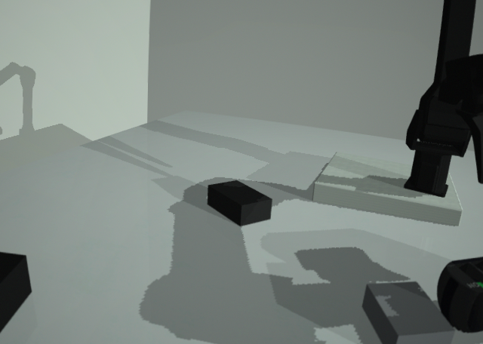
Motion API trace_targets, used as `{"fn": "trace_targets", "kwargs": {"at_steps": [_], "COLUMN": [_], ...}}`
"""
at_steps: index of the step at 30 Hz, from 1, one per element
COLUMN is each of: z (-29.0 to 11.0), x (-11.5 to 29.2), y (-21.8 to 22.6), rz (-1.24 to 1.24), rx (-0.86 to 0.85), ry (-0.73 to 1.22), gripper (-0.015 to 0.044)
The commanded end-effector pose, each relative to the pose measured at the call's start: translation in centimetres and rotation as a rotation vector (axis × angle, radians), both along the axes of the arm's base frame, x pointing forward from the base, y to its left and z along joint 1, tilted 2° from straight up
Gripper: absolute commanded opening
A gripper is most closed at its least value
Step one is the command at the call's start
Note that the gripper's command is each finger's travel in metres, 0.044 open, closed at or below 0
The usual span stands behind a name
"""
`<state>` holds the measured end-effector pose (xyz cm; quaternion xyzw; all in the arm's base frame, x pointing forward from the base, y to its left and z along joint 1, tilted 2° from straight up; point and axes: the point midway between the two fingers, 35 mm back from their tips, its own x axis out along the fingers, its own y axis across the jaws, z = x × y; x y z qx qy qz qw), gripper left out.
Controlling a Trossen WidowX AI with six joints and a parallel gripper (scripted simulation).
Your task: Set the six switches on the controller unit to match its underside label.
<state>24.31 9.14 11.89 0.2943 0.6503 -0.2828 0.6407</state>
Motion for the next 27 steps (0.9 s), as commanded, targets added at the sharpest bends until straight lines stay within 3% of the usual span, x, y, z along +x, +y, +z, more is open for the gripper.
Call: {"fn": "trace_targets", "kwargs": {"at_steps": [1,3,13,27], "z": [0.10,0.10,0.10,0.07], "x": [0.02,0.02,0.02,0.04], "y": [-0.01,-0.01,-0.01,0.02], "rz": [0.004,0.004,0.004,0.000], "rx": [0.000,0.000,0.000,0.001], "ry": [0.000,0.000,0.000,-0.001], "gripper": [0.0053,0.0000,0.0000,0.0368]}}
